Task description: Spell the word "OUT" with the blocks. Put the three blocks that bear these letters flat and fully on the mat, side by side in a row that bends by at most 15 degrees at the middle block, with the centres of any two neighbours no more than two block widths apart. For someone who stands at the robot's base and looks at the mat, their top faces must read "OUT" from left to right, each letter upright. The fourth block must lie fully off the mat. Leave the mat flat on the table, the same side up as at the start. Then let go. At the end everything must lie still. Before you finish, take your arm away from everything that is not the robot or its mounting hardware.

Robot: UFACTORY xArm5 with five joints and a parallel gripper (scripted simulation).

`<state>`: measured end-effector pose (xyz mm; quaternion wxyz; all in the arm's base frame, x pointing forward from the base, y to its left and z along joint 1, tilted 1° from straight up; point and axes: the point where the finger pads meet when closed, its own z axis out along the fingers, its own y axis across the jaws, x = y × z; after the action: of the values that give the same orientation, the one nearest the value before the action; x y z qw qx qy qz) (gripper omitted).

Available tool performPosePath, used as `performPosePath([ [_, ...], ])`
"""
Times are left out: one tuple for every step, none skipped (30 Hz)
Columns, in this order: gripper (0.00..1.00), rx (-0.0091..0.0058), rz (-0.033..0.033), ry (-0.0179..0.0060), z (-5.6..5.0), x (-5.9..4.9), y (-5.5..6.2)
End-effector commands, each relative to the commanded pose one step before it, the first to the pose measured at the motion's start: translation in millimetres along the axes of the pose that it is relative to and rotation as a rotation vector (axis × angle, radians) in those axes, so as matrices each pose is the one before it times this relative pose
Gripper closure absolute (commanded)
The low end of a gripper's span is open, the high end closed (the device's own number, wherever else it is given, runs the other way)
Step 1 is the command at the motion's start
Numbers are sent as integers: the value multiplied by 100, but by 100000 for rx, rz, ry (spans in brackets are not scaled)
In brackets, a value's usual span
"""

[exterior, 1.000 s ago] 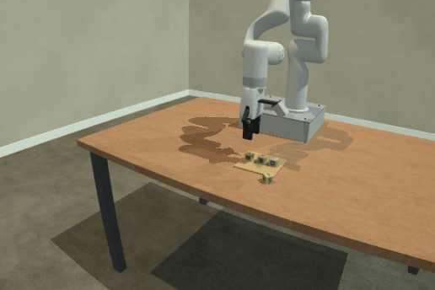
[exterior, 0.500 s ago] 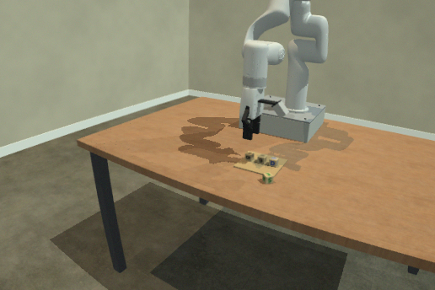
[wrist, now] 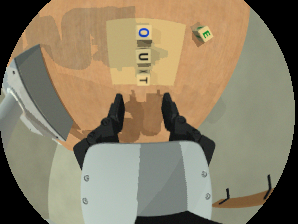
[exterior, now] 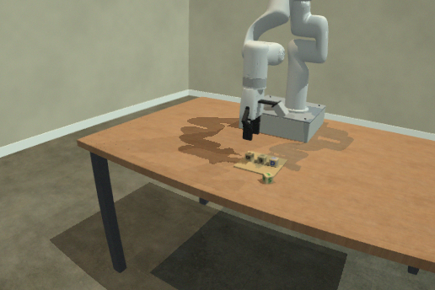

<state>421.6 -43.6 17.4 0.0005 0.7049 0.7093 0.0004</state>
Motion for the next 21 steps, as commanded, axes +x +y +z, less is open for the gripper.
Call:
performPosePath([
  [39, -350, 11, -36, 112, -6, 125],
  [39, -6, 3, -1, 79, 3, -1],
  [39, -7, 4, -1, 88, 3, -2],
  [39, -7, 4, -1, 96, 4, -2],
  [39, 0, 0, 0, 0, 0, 0],
  [39, 0, 0, 0, 0, 0, 0],
  [39, -8, 4, -1, 104, 4, -2],
  [39, -7, 4, -1, 112, 4, -2],
  [39, 0, 0, 0, 122, 3, 1],
  [39, 0, 0, 0, 129, 3, 1],
  [39, 0, 0, 0, 135, 4, 0],
  [39, 0, 0, 0, 141, 4, 0],
  [39, 0, 0, 0, 147, 4, -1],
  [39, 0, 0, 0, 152, 4, -2],
  [39, 0, 0, 0, 153, 4, 1],
  [39, 0, 0, 0, 156, 4, 1],
  [39, 0, 0, 0, 159, 4, 1],
  [39, 0, 0, 0, 161, 4, 0],
  [39, 0, 0, 0, 163, 4, -1],
  [39, 0, 0, 0, 162, 4, 0],
  [39, 0, 0, 0, 161, 4, 2],
])
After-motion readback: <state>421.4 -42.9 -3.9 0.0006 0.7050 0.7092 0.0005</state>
